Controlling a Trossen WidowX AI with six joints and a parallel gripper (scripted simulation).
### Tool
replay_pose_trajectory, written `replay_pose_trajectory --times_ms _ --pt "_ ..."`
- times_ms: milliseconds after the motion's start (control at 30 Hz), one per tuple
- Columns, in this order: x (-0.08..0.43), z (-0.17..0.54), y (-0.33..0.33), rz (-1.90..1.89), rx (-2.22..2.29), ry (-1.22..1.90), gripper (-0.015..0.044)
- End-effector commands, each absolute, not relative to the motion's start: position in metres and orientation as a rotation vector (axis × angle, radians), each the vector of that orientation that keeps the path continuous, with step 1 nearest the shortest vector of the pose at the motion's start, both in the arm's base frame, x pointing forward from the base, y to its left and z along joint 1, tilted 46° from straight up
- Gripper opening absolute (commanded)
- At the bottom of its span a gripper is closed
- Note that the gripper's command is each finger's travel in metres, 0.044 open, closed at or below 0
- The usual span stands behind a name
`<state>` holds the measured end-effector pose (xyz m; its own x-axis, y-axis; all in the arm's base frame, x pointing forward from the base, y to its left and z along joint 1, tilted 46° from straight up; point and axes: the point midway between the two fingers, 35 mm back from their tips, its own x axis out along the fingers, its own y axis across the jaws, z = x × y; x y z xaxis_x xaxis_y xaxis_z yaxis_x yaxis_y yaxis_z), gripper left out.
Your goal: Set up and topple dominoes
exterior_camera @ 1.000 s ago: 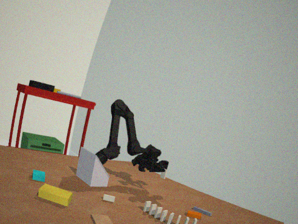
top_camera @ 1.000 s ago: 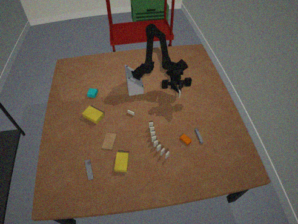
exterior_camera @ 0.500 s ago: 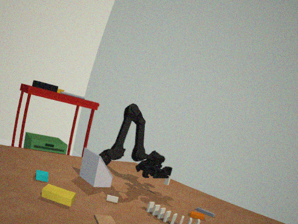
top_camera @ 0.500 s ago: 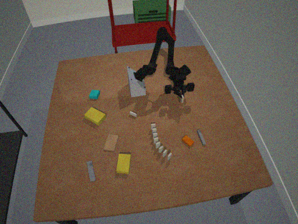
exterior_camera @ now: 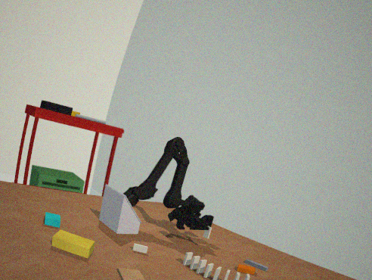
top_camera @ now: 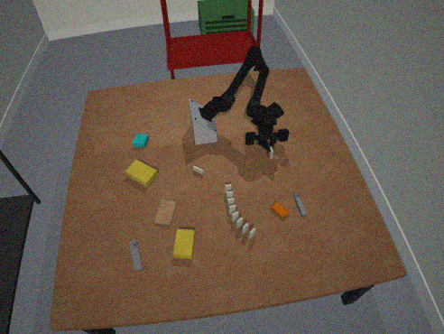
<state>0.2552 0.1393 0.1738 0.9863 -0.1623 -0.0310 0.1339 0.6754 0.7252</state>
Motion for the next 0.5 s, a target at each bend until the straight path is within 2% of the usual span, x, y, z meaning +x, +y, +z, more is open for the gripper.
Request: replay_pose_trajectory --times_ms 0,467 --pt "0.256 0.167 0.145 -0.167 0.816 -0.038 0.0023" --pt "0.255 0.142 0.162 -0.166 0.813 -0.036 0.0023"
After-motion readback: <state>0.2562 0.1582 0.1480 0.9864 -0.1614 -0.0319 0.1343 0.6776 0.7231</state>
